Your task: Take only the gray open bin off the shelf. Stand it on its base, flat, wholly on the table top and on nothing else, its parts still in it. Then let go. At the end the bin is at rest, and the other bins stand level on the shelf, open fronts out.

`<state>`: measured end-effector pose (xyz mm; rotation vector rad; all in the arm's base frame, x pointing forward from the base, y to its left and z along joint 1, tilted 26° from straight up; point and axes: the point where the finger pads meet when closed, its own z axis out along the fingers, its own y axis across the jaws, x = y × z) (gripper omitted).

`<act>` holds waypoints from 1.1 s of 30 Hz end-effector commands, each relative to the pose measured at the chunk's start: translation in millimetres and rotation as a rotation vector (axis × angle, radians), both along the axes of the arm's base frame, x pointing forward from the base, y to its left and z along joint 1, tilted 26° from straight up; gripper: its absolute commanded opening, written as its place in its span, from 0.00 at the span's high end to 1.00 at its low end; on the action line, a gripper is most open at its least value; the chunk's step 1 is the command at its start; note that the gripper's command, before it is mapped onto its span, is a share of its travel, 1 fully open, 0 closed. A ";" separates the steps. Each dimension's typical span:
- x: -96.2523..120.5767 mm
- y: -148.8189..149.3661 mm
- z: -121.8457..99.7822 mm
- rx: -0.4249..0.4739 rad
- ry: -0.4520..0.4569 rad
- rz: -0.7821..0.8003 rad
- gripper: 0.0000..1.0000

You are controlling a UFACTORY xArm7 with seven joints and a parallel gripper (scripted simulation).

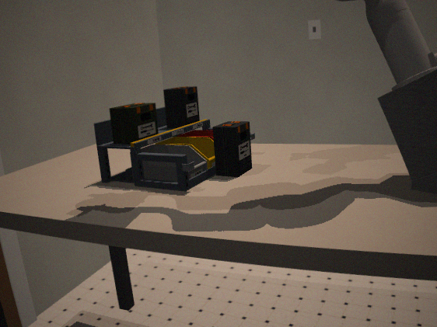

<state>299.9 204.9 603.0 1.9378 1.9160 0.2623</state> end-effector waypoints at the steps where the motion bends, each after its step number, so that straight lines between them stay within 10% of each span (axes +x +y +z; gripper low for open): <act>1: -0.3 0.0 0.9 0.001 -0.003 0.000 0.00; 33: -6.3 4.0 -2.0 0.001 -0.003 0.000 0.00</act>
